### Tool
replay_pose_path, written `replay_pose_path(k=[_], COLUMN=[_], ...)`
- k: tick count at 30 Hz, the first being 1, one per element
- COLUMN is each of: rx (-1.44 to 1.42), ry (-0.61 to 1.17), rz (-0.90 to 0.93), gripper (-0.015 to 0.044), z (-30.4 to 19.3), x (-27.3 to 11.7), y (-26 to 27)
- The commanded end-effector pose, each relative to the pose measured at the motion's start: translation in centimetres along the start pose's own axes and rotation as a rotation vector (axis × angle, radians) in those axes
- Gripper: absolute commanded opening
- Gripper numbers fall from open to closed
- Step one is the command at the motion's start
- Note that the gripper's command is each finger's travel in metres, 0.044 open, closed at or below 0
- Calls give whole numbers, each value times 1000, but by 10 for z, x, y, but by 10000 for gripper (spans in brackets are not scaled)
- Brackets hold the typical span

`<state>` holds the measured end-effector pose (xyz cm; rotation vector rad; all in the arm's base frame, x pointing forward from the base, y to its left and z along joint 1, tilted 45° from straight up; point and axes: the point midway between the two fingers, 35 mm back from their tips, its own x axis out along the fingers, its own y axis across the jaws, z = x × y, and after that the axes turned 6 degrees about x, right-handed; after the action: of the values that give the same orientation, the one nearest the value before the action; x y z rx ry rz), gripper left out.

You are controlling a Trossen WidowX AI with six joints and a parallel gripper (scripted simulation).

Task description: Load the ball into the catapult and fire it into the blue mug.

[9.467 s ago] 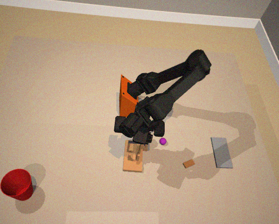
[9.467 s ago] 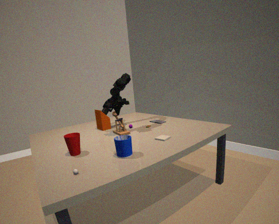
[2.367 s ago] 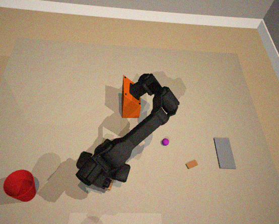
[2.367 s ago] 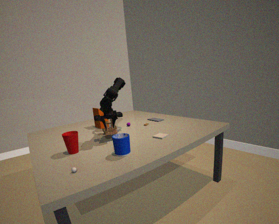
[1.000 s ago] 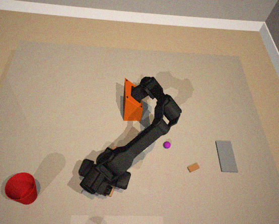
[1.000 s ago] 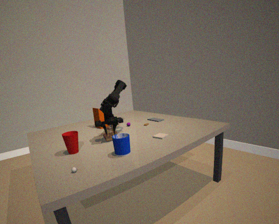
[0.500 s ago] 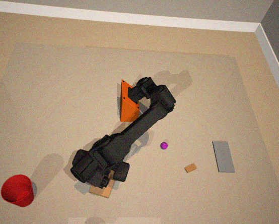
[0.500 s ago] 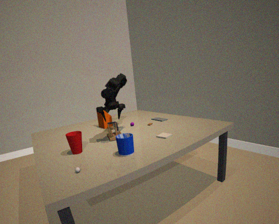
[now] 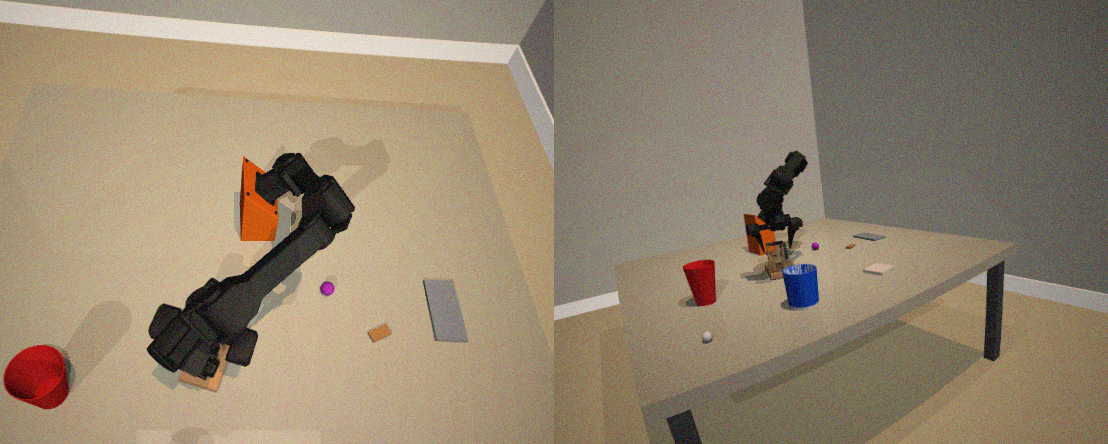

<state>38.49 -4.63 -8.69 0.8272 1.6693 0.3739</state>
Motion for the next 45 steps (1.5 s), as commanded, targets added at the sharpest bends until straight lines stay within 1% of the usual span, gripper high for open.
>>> replay_pose_path(k=[1,36,45], rx=[6,6,-1], ry=[-6,-6,-6], rz=[5,8,3], gripper=[440,440,204], z=[0,0,1], x=[5,58,55], y=[0,0,1])
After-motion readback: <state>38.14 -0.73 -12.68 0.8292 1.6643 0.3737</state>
